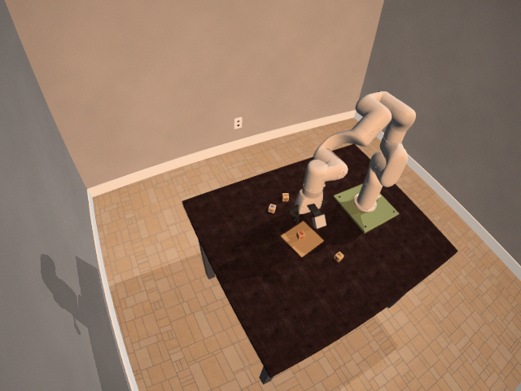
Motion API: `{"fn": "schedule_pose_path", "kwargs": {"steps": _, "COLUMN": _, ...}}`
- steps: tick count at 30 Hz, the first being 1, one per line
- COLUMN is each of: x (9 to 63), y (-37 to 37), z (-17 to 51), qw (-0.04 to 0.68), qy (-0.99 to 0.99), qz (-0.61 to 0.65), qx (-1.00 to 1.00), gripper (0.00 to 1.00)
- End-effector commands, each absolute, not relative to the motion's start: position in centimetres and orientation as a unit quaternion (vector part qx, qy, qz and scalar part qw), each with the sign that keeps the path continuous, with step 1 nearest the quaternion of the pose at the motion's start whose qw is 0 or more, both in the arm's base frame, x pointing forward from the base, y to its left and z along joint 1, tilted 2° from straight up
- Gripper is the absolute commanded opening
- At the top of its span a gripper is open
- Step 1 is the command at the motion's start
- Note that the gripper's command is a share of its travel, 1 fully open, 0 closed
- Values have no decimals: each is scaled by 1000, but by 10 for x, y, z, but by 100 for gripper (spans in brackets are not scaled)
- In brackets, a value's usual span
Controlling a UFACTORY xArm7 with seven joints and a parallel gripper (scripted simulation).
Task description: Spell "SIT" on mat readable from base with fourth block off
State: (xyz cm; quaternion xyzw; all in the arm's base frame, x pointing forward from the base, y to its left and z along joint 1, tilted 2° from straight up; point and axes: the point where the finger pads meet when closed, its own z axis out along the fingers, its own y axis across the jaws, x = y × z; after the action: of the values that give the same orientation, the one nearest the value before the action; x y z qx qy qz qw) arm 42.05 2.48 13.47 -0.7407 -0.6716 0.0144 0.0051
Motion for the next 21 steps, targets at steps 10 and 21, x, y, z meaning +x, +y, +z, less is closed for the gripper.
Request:
{"fn": "schedule_pose_path", "kwargs": {"steps": 10, "x": 421, "y": 24, "z": 124, "qw": 3, "qy": -809, "qz": 18, "qx": -587, "gripper": 100}}
{"fn": "schedule_pose_path", "kwargs": {"steps": 21, "x": 420, "y": 23, "z": 115, "qw": 5, "qy": -892, "qz": 18, "qx": -451, "gripper": 100}}
